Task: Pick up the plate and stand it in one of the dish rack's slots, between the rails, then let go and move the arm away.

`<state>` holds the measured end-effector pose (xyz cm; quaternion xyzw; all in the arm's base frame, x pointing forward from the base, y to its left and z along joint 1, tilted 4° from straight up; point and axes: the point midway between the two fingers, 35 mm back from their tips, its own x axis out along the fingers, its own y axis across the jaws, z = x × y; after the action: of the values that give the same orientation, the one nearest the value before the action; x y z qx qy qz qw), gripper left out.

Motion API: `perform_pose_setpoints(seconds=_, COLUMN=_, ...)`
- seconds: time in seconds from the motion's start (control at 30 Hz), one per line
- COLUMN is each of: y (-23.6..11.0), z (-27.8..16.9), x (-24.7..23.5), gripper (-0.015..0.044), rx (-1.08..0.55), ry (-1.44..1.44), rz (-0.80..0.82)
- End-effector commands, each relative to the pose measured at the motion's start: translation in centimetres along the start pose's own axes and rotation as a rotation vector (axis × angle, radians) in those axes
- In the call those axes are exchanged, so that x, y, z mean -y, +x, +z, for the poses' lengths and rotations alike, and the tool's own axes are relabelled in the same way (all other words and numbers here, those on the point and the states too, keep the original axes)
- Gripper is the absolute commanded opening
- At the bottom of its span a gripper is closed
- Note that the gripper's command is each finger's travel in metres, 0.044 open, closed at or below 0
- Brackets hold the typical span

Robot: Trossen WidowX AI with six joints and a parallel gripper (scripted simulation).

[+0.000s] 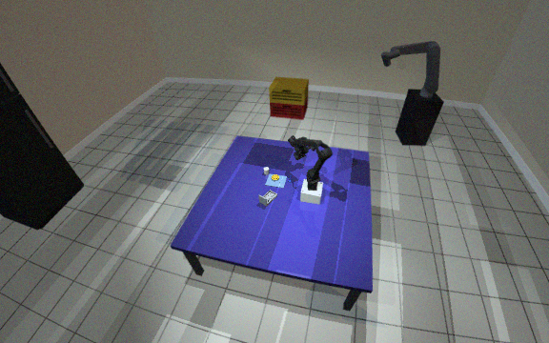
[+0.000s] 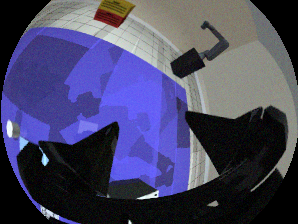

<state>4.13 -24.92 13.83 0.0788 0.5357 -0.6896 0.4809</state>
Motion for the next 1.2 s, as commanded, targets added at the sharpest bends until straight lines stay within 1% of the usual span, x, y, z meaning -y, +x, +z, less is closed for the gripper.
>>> perform_pose_setpoints(seconds=0.0, y=0.0, z=0.0, x=-0.1, gripper=0.0400, rx=0.000, ry=-0.004, rz=0.004)
perform_pose_setpoints(seconds=0.3, y=-0.8, z=1.5, x=-5.7, gripper=0.0400, rx=-0.016, ry=-0.225, rz=0.190)
perform_pose_setpoints(seconds=0.57, y=-2.2, z=1.9, x=-11.3, gripper=0.0400, rx=-0.021, ry=-0.439, rz=0.366)
perform_pose_setpoints(seconds=0.87, y=-4.1, z=1.5, x=-17.5, gripper=0.0400, rx=-0.021, ry=-0.678, rz=0.560)
perform_pose_setpoints(seconds=1.17, y=-6.4, z=0.1, x=-23.6, gripper=0.0400, rx=-0.012, ry=-0.912, rz=0.755)
